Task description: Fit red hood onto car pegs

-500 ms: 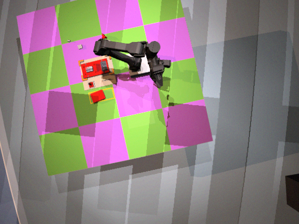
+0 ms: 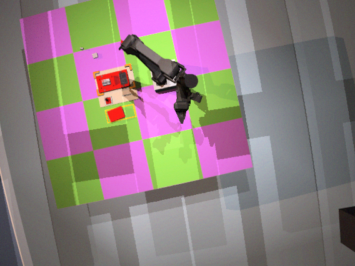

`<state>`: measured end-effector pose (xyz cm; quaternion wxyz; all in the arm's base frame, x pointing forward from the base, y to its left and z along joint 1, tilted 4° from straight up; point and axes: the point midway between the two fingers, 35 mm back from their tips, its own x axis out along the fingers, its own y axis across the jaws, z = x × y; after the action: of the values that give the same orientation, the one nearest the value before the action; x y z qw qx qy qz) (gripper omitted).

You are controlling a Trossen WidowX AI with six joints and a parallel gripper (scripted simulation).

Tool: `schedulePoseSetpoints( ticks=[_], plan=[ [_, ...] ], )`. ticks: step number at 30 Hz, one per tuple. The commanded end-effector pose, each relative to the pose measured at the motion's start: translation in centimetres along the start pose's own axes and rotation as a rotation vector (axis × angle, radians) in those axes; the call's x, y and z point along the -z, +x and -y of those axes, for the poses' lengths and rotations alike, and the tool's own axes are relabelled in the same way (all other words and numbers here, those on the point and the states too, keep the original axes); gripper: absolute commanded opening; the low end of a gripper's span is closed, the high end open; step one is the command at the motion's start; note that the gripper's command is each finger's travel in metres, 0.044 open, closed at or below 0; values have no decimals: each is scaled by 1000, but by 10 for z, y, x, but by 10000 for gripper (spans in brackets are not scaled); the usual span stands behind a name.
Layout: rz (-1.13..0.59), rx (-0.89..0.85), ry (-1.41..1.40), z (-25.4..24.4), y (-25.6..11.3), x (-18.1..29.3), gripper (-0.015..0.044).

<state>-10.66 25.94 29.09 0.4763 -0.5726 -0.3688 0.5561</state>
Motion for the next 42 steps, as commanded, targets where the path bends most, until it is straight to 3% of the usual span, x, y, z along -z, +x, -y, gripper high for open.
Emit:
schedulePoseSetpoints(
  ticks=[1,12,21,33,42],
  plan=[
    [-148,-86,133,-7,39,29,440],
    [-538,-256,531,-38,109,136,440],
    [-909,-335,961,-84,124,249,440],
    [-1393,-299,1665,-160,80,386,440],
    [-1698,-172,2153,-213,29,447,440]
  ],
)
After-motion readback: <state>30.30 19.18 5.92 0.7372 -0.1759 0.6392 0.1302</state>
